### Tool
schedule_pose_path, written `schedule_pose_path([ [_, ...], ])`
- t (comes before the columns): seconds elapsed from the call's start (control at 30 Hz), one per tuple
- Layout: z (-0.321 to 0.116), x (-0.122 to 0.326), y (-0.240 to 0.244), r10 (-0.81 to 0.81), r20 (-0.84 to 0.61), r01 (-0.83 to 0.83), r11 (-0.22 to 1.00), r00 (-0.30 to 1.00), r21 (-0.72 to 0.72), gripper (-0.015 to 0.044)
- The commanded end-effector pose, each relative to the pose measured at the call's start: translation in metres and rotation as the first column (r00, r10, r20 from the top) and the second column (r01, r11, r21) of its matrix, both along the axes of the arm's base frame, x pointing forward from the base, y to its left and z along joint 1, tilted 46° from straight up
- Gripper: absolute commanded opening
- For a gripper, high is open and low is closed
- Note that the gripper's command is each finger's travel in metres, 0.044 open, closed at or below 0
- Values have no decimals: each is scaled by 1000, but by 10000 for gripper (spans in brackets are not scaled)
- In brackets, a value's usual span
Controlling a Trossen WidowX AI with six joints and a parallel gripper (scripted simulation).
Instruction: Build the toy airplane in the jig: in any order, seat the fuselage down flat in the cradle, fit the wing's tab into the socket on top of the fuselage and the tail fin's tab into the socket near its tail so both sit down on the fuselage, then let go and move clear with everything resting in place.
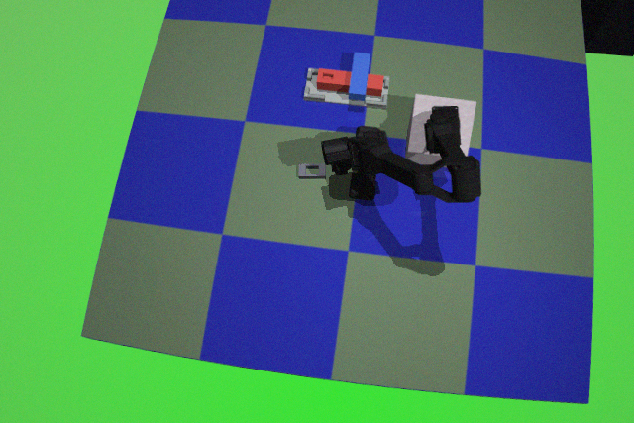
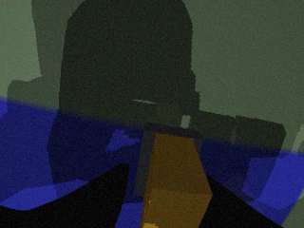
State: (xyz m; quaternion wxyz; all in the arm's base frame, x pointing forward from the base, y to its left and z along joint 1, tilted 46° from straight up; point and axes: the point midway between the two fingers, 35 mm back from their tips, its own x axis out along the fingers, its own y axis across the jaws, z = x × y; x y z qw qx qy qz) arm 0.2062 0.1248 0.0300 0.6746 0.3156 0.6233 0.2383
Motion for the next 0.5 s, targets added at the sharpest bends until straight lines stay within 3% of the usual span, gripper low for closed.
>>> schedule_pose_path([
  [0.0, -1, -1, 0, -3, -4, 3, 1000, 1000, -5, 72],
  [0.3, -1, -1, 0, -3, -4, 3, 1000, 1000, -5, 0],
  [0.47, 5, 0, -6, 4, -5, -5, 1000, 1000, -7, 0],
])
